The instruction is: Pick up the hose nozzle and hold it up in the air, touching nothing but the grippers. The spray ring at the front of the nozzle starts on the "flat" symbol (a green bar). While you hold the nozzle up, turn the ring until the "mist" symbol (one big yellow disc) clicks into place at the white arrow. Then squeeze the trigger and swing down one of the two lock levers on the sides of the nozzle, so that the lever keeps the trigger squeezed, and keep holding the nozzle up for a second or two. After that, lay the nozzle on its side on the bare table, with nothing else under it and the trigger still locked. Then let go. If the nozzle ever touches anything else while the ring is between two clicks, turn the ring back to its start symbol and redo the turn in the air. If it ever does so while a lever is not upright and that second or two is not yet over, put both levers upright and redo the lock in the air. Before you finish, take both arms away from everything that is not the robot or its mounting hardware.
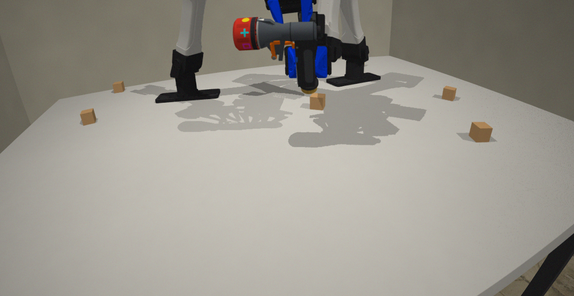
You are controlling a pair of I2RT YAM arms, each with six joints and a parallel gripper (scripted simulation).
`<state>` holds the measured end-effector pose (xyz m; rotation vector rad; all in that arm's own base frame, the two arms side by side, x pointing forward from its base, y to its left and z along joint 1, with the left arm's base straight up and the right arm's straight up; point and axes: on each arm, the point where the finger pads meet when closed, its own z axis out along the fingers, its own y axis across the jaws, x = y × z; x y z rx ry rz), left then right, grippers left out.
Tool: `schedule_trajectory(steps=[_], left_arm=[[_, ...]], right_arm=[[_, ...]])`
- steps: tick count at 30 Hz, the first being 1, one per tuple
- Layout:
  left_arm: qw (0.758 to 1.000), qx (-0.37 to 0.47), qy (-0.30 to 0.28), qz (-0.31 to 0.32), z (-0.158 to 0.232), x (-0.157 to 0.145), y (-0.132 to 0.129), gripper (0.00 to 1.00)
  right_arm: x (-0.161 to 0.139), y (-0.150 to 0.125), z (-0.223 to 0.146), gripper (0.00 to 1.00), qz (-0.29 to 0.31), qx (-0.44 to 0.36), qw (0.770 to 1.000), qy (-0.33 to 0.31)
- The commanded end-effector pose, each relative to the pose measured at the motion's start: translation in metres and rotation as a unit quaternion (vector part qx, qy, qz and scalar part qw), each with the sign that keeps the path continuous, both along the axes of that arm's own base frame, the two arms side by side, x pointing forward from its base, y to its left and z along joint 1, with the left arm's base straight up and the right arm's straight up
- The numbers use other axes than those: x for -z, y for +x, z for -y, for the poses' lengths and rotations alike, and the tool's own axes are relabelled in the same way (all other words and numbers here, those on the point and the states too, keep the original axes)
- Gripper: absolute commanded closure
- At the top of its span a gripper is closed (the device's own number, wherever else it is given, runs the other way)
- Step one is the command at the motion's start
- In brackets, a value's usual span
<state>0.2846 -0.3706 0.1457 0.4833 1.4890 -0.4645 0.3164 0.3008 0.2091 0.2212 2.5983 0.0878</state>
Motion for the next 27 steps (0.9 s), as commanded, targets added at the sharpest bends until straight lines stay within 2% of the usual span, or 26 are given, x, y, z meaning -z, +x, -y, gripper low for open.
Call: schedule_trajectory(steps=[1,4,6,27], left_arm=[[0.997,0.007,-0.073,0.036,0.000,-0.041,-0.002,0.64],[0.997,0.007,-0.073,0.036,0.000,-0.041,-0.002,0.64],[0.993,0.011,-0.109,0.054,0.004,-0.068,-0.002,0.64],[0.993,0.011,-0.109,0.054,0.004,-0.068,-0.002,0.64]], right_arm=[[0.003,-0.004,-0.010,0.63,-0.007,-0.013,1.000,0.024],[0.003,-0.003,-0.007,0.63,-0.005,-0.010,1.000,0.019],[-0.001,0.001,-0.005,0.63,0.003,-0.002,1.000,0.016],[-0.001,0.001,-0.005,0.63,0.003,-0.002,1.000,0.016]])
